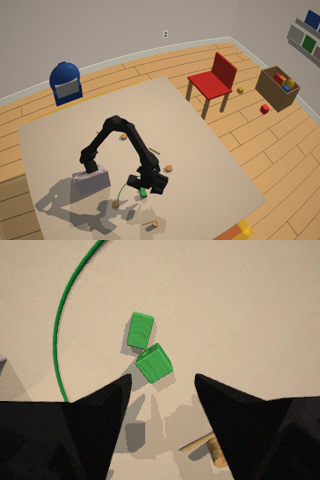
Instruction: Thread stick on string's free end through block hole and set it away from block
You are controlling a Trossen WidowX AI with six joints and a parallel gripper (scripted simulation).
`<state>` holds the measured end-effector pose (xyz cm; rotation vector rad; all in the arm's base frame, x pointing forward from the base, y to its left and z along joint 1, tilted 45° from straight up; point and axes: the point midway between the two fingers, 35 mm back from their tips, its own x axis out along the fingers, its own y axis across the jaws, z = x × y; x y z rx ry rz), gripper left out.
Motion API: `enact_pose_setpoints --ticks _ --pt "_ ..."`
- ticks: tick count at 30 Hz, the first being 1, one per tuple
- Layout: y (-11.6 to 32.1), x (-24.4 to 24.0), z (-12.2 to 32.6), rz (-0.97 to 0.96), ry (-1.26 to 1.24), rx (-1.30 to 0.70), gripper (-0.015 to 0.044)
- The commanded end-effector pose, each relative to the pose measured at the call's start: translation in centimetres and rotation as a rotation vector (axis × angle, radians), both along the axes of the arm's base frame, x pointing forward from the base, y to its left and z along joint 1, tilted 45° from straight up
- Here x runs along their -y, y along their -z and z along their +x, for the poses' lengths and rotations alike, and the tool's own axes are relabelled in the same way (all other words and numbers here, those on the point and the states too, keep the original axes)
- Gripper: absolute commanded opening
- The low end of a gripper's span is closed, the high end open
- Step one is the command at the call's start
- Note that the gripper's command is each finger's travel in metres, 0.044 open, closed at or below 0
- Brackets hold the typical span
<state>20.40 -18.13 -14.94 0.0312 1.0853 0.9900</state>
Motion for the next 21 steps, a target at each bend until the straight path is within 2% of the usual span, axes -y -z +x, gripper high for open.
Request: enact_pose_setpoints --ticks 1,7,16,21 --pt "-0.04 -0.06 -0.01 0.001 -0.001 0.004 0.0242" --pt "0.0 0.0 0.0 0.0 0.0 0.0 0.0242" --pt "0.0 0.0 0.0 0.0 0.0 0.0 0.0006" --pt "0.0 0.0 0.0 0.0 0.0 0.0 0.0"
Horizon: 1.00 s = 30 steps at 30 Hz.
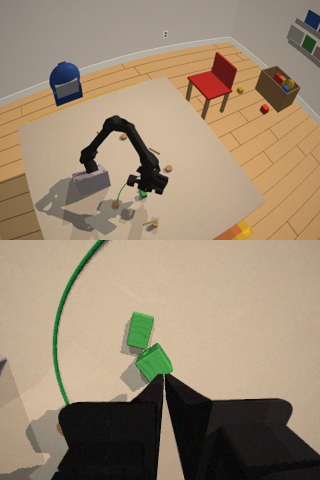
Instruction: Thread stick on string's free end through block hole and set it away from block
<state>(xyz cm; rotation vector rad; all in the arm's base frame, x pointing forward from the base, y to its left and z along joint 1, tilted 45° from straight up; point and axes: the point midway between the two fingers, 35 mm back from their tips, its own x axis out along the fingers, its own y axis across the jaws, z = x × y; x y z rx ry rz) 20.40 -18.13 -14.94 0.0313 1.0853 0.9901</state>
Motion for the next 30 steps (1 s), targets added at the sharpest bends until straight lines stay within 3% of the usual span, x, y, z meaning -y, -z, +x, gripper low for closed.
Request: enact_pose_setpoints --ticks 1,12,21,22,25,30 --pt "0.0 0.0 0.0 0.0 0.0 0.0 0.0" --pt "0.0 0.0 0.0 0.0 0.0 0.0 0.0" --pt "0.0 0.0 0.0 0.0 0.0 0.0 0.0236" --pt "0.0 0.0 0.0 0.0 0.0 0.0 0.0242" --pt "-0.1 -0.11 -0.11 0.007 0.046 -0.044 0.019" --pt "-0.84 -0.92 -0.92 0.055 0.385 -0.368 0.0059"
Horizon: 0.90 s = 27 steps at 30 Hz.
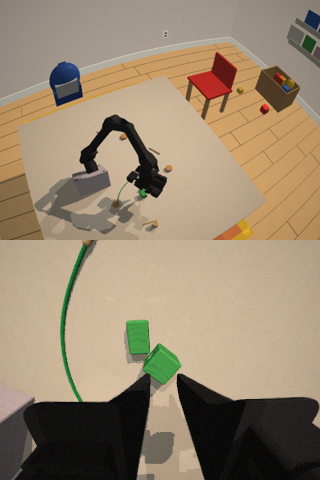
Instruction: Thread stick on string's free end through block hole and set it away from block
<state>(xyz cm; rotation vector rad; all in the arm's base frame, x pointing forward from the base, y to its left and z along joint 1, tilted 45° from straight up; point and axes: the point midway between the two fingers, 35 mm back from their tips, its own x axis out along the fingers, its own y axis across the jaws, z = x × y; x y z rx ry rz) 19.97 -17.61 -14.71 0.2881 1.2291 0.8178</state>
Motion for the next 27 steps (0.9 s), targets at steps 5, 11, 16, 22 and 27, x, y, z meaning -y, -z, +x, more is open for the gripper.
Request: enact_pose_setpoints --ticks 5,11,16,22,27 --pt "-1.4 -1.3 -1.3 0.069 0.514 -0.493 0.0" --pt "-2.3 -2.4 -2.4 0.129 0.939 -0.899 0.0" --pt "-3.0 -3.3 -3.3 0.18 1.292 -1.237 0.0" --pt "-3.6 -4.3 -4.0 0.226 1.603 -1.535 0.0" --pt "-3.6 -4.3 -4.0 0.226 1.606 -1.538 0.0"
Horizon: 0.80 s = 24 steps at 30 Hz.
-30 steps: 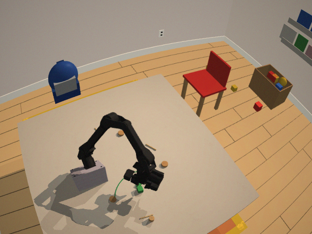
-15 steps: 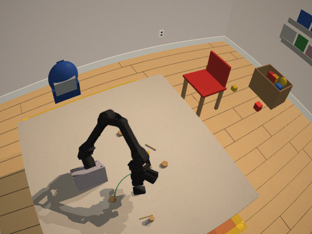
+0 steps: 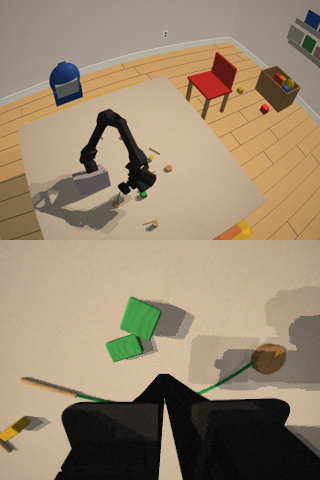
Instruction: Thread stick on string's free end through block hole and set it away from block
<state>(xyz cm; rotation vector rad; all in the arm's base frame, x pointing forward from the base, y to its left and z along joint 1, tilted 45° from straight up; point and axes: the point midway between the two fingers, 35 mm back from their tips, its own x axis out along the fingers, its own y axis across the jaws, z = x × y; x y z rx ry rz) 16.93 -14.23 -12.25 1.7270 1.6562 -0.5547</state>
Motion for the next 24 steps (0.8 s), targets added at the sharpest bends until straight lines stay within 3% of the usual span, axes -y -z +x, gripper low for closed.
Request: enact_pose_setpoints --ticks 1,24 --pt "-1.2 -0.9 -1.0 0.027 0.286 -0.279 0.0" --pt "0.4 -2.4 -0.7 0.027 0.286 -0.278 0.0"
